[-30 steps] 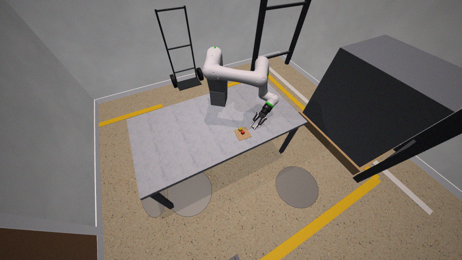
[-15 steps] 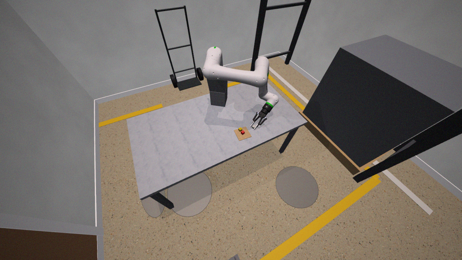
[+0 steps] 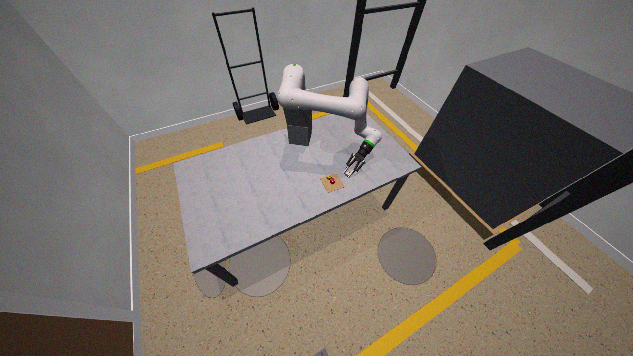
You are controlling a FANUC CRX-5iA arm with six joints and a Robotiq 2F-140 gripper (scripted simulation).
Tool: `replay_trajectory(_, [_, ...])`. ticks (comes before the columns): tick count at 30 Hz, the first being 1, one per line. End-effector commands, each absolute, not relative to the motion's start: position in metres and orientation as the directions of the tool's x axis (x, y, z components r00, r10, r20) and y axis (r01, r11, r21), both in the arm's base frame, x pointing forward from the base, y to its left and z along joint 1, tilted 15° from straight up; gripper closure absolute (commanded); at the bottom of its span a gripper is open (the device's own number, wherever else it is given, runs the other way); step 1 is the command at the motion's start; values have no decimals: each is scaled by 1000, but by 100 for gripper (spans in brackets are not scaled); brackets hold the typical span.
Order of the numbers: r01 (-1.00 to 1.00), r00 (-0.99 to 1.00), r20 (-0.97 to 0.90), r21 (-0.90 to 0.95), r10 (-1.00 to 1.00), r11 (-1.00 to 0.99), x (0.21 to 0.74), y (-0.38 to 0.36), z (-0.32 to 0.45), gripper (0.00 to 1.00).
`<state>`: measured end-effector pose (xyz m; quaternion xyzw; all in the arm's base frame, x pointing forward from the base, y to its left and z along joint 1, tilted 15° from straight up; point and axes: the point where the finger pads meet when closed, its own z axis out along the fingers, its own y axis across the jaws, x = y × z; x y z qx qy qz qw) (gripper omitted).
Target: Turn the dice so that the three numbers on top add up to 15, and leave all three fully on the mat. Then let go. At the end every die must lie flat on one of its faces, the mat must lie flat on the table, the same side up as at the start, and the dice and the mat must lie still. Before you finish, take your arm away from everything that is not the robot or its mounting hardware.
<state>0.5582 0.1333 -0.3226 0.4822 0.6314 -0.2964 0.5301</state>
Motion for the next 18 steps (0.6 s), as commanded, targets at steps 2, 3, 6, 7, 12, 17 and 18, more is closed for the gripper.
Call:
replay_trajectory(2, [923,27,-955,137,295,359,557,137,-321,72])
replay_trajectory(3, [923,27,-955,137,295,359,556,139,-321,72])
replay_trajectory(6, [923,27,-955,137,295,359,553,145,-319,72])
replay_trajectory(7, [923,27,-955,137,295,359,553,145,-319,72])
replay_trajectory(12, [923,27,-955,137,295,359,546,161,-314,72])
replay_trajectory(17, [923,27,-955,137,295,359,541,174,-310,72])
replay_trajectory(18, [923,27,-955,137,295,359,540,176,-310,72])
